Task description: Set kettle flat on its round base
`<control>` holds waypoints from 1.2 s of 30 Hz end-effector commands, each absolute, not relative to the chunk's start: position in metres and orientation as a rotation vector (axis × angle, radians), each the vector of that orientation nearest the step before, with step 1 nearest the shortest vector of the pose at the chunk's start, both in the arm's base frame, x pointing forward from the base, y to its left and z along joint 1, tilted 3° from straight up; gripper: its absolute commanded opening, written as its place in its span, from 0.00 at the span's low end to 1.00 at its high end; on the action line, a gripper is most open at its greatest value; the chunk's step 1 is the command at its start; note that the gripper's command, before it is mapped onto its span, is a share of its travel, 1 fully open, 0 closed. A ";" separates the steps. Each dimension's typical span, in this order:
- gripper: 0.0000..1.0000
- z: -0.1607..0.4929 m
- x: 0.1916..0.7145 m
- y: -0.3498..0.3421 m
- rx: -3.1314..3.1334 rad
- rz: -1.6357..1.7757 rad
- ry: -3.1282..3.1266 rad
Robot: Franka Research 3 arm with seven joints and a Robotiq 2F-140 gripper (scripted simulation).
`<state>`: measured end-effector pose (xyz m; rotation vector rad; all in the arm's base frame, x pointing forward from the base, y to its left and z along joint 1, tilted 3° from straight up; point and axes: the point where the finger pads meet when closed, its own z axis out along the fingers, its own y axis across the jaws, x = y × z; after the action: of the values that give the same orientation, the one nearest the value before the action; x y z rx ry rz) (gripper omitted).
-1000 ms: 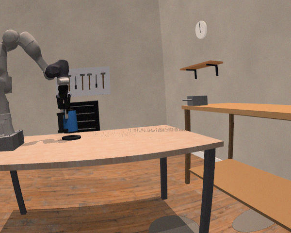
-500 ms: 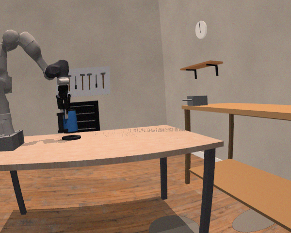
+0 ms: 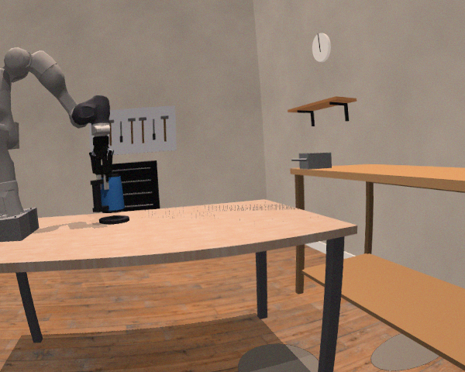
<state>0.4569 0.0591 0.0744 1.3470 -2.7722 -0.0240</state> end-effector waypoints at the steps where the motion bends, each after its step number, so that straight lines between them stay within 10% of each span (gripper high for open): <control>1: 0.00 0.077 0.460 0.061 1.350 -0.016 -2.779; 36: 0.00 0.056 0.459 0.061 1.350 -0.016 -2.779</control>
<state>0.4527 0.0602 0.0553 1.3538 -2.7580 -0.0312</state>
